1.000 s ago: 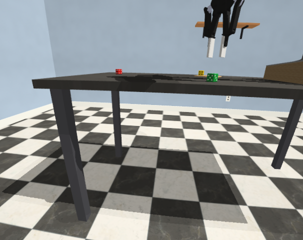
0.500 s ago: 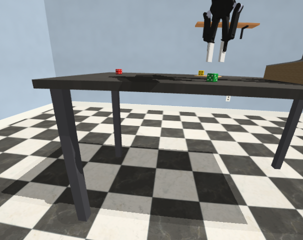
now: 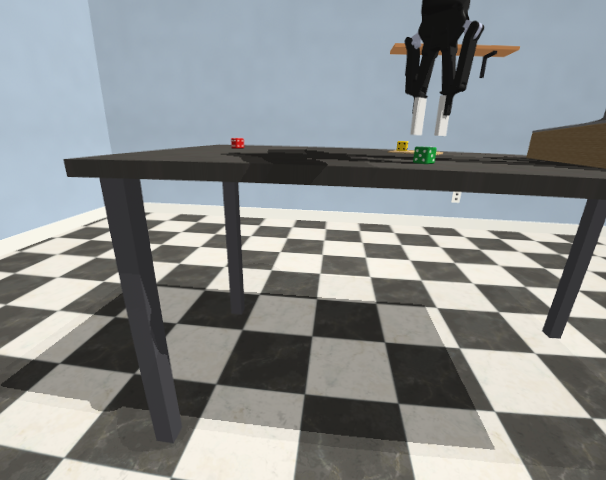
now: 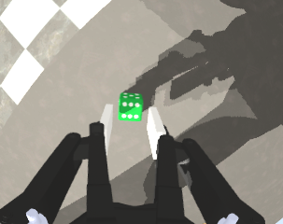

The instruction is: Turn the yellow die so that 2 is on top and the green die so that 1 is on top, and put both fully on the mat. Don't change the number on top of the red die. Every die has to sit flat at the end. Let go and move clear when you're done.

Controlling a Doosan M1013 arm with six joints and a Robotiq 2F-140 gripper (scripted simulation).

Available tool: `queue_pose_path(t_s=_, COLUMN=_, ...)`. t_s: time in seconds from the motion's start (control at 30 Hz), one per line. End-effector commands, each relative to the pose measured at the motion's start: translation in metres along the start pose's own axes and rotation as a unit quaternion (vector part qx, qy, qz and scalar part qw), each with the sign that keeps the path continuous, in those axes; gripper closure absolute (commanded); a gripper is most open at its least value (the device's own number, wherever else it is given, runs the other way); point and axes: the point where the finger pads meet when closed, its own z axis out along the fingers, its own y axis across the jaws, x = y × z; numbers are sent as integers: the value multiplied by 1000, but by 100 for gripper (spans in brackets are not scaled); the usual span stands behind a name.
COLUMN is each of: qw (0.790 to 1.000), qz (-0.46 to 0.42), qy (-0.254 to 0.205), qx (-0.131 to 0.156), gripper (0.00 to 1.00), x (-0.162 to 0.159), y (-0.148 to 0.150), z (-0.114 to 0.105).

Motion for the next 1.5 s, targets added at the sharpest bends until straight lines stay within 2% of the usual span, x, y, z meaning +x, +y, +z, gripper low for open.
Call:
queue_pose_path(t_s=0.0, qw=1000, qz=0, qy=0, qx=0, gripper=65, x=0, y=0, z=3)
queue_pose_path(t_s=0.33, qw=1000, qz=0, qy=0, qx=0, gripper=65, x=0, y=0, z=11)
queue_pose_path(t_s=1.47, qw=1000, qz=0, qy=0, qx=0, gripper=65, x=0, y=0, z=12)
